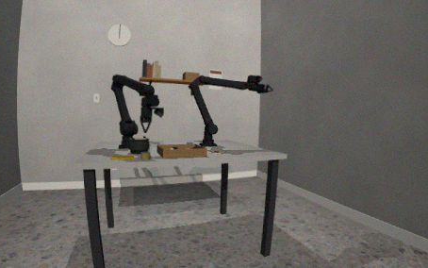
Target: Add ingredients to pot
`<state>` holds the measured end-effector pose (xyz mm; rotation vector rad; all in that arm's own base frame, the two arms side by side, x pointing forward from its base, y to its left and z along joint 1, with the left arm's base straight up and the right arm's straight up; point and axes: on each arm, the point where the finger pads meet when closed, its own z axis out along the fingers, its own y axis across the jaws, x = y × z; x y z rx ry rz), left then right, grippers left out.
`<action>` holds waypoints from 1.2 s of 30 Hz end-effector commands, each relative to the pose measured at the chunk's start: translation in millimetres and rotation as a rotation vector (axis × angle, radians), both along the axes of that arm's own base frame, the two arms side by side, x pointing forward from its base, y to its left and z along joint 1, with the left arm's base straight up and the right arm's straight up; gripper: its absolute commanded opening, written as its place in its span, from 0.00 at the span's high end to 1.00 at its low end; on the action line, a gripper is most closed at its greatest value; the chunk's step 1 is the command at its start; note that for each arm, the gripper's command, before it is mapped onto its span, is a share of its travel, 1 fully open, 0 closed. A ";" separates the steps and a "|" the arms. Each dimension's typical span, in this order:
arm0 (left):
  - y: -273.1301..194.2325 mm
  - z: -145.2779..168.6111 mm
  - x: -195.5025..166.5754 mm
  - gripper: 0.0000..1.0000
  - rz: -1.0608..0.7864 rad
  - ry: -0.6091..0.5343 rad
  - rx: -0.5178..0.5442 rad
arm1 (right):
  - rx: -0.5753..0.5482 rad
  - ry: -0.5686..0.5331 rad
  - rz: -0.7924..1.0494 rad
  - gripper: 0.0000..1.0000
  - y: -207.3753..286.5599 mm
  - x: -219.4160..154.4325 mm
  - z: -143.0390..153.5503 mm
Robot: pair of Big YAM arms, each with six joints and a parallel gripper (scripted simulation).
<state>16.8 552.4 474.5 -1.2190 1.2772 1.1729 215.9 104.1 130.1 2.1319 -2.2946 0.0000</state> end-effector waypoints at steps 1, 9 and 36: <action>-7.6 26.1 -9.2 0.00 0.017 -0.018 0.055 | 0.012 -0.014 0.038 1.00 -16.3 -3.0 7.2; -7.6 26.1 -9.2 0.00 0.017 -0.018 0.055 | 0.013 -0.017 0.038 1.00 -30.2 -8.0 7.0; -7.6 26.1 -9.2 0.00 0.017 -0.018 0.055 | 0.027 -0.057 0.039 1.00 -17.1 11.0 22.3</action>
